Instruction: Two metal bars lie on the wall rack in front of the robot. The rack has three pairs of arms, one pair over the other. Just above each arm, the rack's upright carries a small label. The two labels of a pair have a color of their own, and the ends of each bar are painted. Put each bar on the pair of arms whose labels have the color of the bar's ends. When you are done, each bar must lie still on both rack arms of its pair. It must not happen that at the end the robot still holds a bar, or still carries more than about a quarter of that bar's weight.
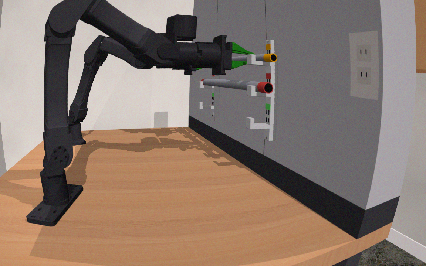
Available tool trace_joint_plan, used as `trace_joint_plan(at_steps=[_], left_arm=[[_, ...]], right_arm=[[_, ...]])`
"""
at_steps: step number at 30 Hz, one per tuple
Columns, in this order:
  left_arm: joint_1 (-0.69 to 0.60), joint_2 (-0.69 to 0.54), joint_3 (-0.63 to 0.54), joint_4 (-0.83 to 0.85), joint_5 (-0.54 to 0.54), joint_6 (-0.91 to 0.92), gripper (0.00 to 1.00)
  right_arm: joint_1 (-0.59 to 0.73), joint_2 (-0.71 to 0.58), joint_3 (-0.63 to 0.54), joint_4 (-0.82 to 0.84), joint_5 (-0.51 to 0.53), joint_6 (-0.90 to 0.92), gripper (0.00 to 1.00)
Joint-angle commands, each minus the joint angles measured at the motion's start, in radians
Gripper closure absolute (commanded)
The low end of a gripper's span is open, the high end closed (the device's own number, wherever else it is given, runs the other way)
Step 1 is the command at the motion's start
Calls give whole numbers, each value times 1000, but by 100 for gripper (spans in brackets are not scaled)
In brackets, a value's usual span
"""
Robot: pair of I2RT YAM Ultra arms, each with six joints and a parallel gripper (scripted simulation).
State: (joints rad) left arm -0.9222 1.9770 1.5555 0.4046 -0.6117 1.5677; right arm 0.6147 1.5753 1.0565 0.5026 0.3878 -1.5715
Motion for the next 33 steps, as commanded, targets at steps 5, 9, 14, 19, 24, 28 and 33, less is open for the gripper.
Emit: trace_joint_plan(at_steps=[5,9,14,19,24,28,33], left_arm=[[3,6,-6,33,12,7,72],[3,6,-6,33,12,7,66],[3,6,-6,33,12,7,59],[3,6,-6,32,12,7,55],[3,6,-6,32,12,7,48],[3,6,-6,32,12,7,42],[3,6,-6,32,12,7,37]], right_arm=[[-5,-2,-7,21,-9,2,71],[-5,-2,-7,21,-9,2,65],[-5,-2,-7,21,-9,2,58],[-5,-2,-7,21,-9,2,54],[-5,-2,-7,21,-9,2,47],[-5,-2,-7,21,-9,2,41],[-5,-2,-7,21,-9,2,35]])
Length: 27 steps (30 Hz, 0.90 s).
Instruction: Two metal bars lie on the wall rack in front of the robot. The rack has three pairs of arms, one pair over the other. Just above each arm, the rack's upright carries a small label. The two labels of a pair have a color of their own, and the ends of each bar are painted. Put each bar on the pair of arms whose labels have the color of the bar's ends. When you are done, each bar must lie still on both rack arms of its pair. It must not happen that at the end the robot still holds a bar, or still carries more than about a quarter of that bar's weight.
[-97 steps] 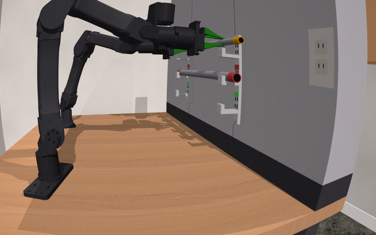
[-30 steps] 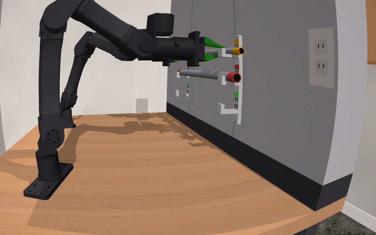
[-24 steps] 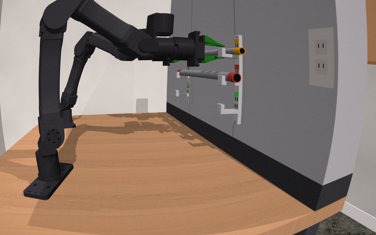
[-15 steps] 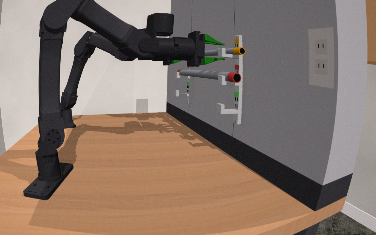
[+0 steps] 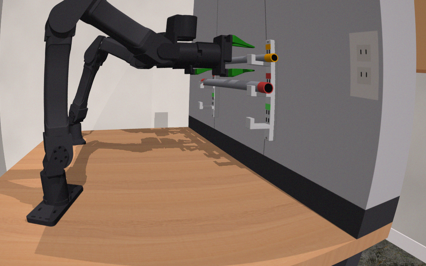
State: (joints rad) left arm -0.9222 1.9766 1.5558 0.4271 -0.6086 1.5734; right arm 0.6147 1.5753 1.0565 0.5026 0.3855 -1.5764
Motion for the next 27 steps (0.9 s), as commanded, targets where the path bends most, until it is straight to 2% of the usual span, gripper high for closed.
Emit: trace_joint_plan(at_steps=[1,27], left_arm=[[3,6,-7,10,9,2,37],[-35,-78,-125,43,-28,2,37]], right_arm=[[-5,-2,-7,21,-6,7,35],[28,-100,-101,17,27,7,35]])
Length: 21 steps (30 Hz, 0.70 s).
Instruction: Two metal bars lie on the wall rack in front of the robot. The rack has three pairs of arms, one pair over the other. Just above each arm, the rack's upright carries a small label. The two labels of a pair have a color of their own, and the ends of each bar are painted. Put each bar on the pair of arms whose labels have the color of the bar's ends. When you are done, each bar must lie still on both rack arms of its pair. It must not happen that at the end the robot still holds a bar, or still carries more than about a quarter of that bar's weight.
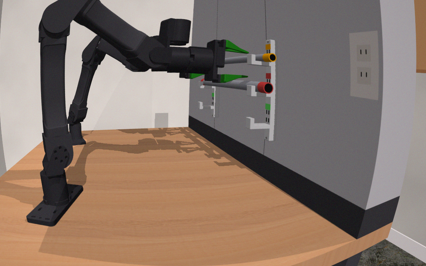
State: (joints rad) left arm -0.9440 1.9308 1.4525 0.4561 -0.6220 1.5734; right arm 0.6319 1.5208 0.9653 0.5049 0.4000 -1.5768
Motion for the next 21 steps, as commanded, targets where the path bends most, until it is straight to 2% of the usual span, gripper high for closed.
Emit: trace_joint_plan(at_steps=[1,21], left_arm=[[-15,-36,-26,15,-17,2,37],[-46,-99,-108,35,-48,1,37]], right_arm=[[13,-49,-14,14,14,8,35],[43,-127,-80,3,44,8,35]])
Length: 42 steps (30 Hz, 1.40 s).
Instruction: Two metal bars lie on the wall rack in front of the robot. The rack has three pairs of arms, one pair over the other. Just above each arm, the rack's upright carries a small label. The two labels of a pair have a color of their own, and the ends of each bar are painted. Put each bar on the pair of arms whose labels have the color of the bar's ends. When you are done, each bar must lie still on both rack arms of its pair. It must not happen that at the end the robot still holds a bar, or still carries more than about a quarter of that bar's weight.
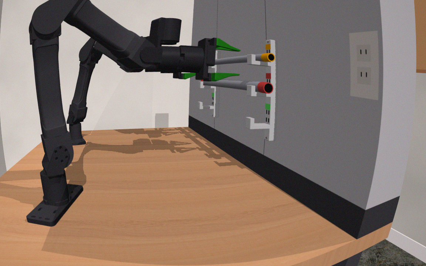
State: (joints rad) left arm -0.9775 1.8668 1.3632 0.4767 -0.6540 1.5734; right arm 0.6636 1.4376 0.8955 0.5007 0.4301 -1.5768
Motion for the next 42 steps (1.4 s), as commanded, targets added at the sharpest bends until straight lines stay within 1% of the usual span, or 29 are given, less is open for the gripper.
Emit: trace_joint_plan(at_steps=[1,21,42], left_arm=[[-15,-38,-24,15,-18,2,37],[-45,-92,-91,29,-49,2,37],[-51,-101,-103,32,-54,2,25]], right_arm=[[13,-48,-13,6,15,8,35],[43,-118,-67,-10,46,7,35],[49,-131,-76,-14,52,7,24]])
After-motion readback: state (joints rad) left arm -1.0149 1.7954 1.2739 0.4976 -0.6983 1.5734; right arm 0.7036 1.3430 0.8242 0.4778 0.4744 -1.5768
